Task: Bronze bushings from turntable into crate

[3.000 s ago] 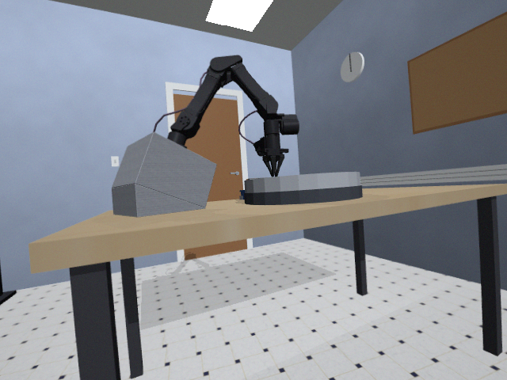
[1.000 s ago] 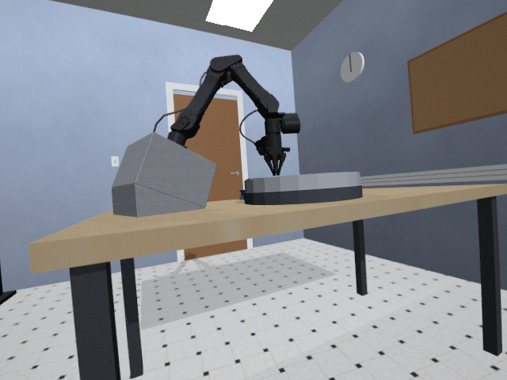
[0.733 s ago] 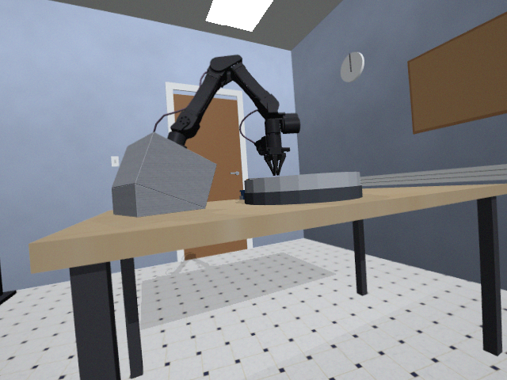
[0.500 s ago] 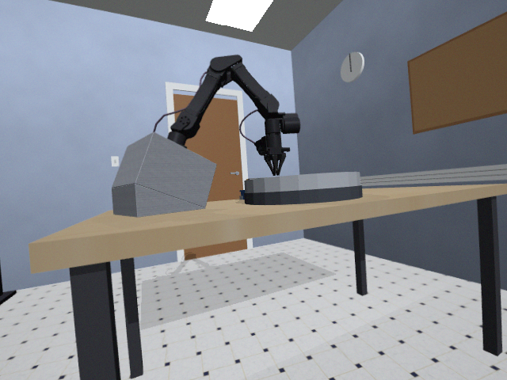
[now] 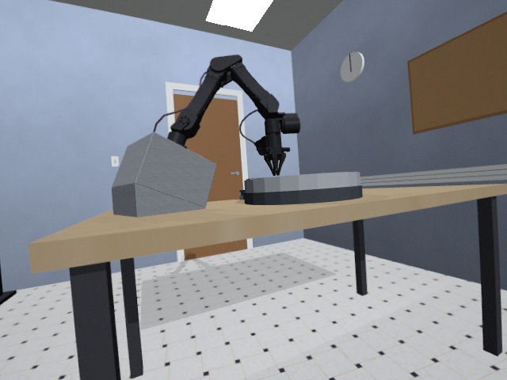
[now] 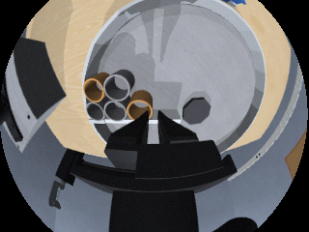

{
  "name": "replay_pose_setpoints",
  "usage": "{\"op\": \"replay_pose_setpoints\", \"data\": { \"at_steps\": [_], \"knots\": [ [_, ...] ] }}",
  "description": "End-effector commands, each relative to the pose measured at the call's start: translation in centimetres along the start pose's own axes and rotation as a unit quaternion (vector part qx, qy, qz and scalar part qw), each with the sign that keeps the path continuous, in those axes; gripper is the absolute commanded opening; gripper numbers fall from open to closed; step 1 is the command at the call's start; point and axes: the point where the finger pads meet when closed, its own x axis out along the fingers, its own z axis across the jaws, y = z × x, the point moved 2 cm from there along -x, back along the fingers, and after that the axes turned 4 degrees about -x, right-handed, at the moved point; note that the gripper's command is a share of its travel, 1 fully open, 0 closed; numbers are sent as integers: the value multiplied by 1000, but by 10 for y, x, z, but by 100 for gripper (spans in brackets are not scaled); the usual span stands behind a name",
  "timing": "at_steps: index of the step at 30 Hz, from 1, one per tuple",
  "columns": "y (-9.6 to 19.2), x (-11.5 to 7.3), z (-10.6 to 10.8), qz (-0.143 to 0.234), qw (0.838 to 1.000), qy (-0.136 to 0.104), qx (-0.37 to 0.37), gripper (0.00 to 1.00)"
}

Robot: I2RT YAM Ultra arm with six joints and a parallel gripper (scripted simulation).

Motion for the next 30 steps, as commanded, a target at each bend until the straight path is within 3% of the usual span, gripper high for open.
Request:
{"op": "replay_pose_setpoints", "data": {
  "at_steps": [1,5,12,30],
  "knots": [
    [4,-10,-2,1,1000,6,4,15],
    [0,-5,11,-4,1000,-5,6,15],
    [3,-8,2,3,1000,12,2,15],
    [3,-8,3,1,1000,9,3,15]
  ]
}}
